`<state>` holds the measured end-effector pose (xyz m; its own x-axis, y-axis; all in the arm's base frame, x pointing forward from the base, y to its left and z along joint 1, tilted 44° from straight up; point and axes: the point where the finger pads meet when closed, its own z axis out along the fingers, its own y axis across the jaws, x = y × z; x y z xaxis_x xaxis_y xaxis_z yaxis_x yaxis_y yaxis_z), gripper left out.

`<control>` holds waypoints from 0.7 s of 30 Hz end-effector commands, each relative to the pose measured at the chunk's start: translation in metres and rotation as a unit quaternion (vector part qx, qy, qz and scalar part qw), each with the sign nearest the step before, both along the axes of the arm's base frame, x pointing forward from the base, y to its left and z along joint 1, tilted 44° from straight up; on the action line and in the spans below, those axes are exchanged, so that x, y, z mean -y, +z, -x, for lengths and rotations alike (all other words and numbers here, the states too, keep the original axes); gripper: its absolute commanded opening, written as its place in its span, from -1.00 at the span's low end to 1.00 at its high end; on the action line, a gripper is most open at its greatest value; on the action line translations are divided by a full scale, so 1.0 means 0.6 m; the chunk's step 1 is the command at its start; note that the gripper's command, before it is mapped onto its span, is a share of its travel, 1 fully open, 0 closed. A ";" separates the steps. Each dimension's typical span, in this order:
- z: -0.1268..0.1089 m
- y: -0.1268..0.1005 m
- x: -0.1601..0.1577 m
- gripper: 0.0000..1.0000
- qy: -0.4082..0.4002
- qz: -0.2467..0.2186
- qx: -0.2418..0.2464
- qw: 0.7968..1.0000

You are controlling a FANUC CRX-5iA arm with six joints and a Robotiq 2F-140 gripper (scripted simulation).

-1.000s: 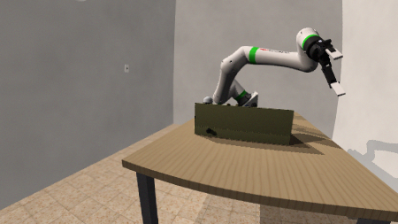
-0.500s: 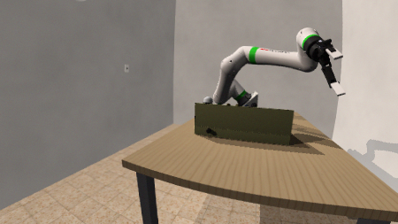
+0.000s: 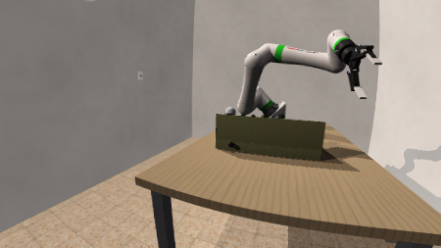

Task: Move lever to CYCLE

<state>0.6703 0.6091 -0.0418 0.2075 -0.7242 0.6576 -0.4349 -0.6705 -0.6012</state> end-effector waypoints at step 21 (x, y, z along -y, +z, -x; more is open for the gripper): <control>0.410 -0.005 0.189 1.00 0.165 0.372 -0.140 0.903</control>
<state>0.4726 0.5312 -0.0501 0.5092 -0.1430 0.8487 -0.2781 -0.9605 0.0050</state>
